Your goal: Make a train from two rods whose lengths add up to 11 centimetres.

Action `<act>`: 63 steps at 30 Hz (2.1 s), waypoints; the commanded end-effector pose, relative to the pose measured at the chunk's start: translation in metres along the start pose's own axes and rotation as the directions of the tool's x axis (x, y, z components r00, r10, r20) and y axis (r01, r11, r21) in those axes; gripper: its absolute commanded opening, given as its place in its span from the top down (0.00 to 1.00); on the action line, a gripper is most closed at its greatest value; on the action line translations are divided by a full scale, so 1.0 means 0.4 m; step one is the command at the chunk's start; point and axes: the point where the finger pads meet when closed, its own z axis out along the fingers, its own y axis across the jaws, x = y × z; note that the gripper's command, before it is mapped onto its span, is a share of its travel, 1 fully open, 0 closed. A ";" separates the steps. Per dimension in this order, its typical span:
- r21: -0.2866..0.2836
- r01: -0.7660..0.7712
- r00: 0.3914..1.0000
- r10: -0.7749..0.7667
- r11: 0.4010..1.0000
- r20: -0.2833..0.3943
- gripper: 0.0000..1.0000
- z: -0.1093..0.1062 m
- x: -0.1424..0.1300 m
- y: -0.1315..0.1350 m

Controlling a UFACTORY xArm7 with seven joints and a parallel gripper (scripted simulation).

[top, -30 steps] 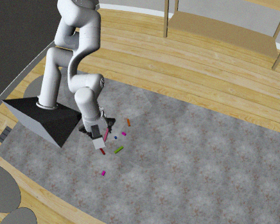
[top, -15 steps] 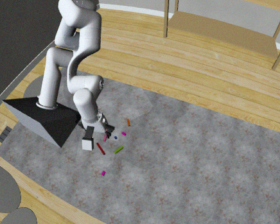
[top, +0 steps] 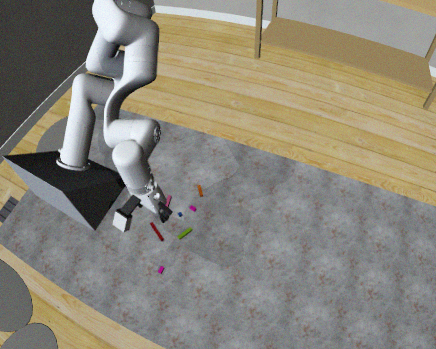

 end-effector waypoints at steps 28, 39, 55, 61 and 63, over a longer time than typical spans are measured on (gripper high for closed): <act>0.002 -0.555 0.832 0.555 0.832 -0.013 0.00 -0.006 0.029 -0.006; 0.002 -0.555 0.832 0.555 0.832 -0.013 0.00 -0.006 0.029 -0.006; 0.002 -0.555 0.832 0.555 0.832 -0.013 0.00 -0.006 0.029 -0.006; 0.002 -0.555 0.832 0.555 0.832 -0.013 0.00 -0.006 0.029 -0.006; 0.002 -0.555 0.832 0.555 0.832 -0.013 0.00 -0.006 0.029 -0.006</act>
